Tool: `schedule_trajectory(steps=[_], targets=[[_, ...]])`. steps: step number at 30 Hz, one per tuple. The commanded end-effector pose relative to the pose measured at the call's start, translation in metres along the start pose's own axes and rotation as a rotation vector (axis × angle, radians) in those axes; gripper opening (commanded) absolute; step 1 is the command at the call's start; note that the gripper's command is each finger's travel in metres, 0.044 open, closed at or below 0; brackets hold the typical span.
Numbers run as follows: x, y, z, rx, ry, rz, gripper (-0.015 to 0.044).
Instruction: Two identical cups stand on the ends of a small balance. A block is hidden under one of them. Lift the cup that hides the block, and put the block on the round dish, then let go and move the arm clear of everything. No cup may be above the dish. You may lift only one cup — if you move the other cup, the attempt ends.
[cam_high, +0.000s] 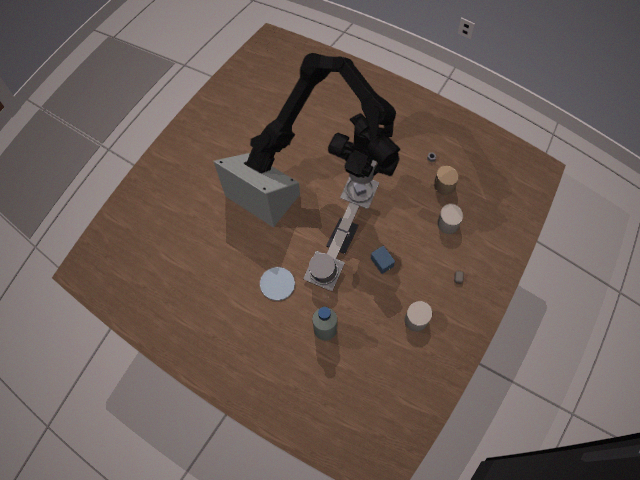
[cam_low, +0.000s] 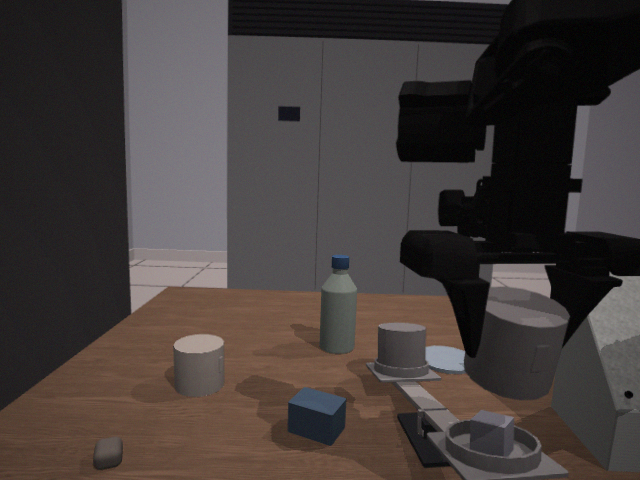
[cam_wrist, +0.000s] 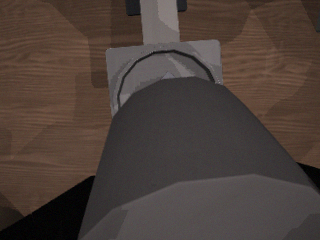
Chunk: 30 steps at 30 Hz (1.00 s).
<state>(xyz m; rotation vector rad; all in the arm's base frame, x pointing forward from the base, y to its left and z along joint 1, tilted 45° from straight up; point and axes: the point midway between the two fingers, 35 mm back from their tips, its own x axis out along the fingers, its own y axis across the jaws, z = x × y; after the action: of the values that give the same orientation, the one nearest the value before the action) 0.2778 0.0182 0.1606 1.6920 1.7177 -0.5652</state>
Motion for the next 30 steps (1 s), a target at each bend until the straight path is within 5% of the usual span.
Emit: schedule_trajectory(steps=[1,30], targets=[[0.0,0.0,0.0,0.002,-0.001,0.002,0.0],[0.026,-0.003,-0.032,-0.009,-0.031,-0.008,0.0]])
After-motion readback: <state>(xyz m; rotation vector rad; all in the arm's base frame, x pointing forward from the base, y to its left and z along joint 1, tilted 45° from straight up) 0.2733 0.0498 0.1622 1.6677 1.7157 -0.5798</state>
